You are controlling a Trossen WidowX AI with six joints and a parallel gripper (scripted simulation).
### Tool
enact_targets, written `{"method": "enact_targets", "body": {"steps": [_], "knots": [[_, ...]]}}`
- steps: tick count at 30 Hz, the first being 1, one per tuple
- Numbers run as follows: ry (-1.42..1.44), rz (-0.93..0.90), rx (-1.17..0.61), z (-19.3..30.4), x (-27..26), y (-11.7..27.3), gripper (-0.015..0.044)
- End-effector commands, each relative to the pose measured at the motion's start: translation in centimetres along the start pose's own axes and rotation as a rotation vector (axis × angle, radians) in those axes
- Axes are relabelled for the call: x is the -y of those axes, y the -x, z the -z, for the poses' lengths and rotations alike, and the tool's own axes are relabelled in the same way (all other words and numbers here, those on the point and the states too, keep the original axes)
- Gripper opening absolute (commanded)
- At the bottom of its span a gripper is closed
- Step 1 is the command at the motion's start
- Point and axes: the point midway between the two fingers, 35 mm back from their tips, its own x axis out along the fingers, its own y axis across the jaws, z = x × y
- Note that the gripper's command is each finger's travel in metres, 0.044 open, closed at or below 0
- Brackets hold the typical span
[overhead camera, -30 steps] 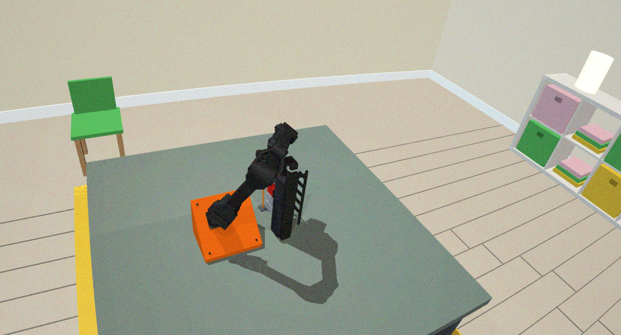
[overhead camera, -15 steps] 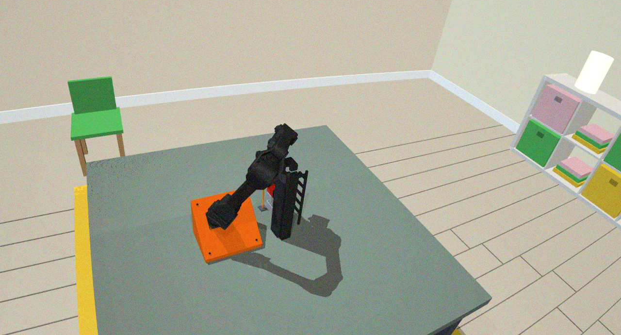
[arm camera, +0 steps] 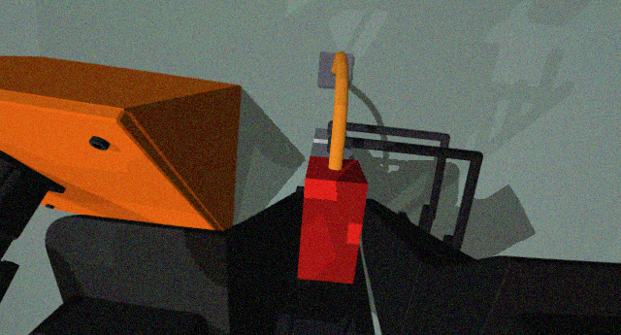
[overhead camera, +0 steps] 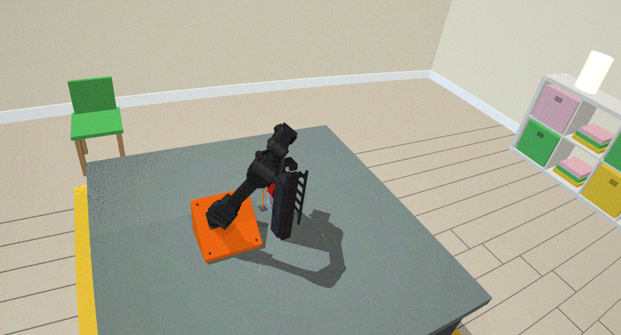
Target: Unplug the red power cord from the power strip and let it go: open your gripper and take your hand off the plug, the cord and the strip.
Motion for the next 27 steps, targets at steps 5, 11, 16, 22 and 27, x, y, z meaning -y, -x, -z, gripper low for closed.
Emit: {"method": "enact_targets", "body": {"steps": [5, 11, 16, 22, 27], "knots": [[-0.002, 0.008, 0.031, -2.4, 0.2, 0.4, 0.0000], [-0.001, 0.008, 0.031, -3.4, 0.2, 0.6, 0.0000], [0.000, 0.008, 0.031, -4.2, 0.2, 0.7, 0.0000], [0.001, 0.009, 0.031, -5.1, 0.1, 0.9, 0.0000], [0.002, 0.009, 0.030, -5.9, 0.0, 1.1, 0.0000]]}}
